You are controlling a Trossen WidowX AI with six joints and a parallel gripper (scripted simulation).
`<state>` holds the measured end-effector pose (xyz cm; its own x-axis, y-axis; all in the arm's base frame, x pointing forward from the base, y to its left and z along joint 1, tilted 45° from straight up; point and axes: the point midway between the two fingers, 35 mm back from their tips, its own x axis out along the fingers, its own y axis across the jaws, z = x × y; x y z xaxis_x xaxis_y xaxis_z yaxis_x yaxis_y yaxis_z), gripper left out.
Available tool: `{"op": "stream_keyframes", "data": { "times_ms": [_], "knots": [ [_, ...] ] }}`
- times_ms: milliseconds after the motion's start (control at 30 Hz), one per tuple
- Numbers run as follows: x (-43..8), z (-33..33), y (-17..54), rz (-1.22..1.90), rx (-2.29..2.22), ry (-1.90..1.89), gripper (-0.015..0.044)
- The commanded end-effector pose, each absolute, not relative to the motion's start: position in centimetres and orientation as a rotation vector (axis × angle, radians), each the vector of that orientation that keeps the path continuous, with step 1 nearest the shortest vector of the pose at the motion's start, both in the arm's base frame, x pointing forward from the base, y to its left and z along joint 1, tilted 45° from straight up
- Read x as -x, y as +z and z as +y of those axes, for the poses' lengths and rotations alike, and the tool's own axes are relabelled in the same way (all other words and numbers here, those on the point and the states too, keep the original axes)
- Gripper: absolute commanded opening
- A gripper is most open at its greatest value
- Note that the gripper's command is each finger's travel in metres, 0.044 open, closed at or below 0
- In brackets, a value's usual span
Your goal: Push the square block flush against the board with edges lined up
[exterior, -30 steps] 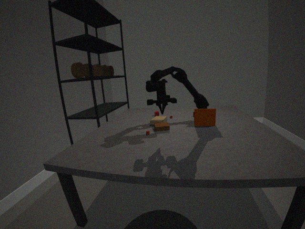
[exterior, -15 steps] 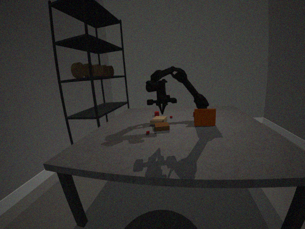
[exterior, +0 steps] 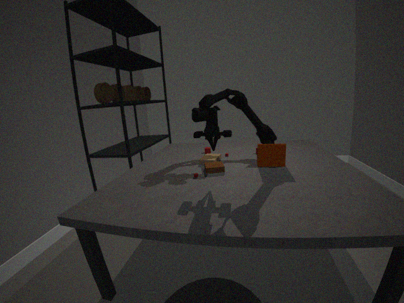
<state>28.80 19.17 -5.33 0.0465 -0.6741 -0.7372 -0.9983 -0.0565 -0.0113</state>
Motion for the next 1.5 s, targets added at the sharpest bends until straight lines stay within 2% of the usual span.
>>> {"op": "stream_keyframes", "data": {
  "times_ms": [0, 733, 1467],
  "knots": [
    [-29.4, 17.8, -4.4, 1.683, 1.699, 0.649, 0.0],
    [-30.7, 9.4, 0.1, 1.633, 1.148, -0.012, 0.0],
    [-28.8, 0.9, 3.5, 1.427, 0.578, -0.607, 0.0]
  ]
}}
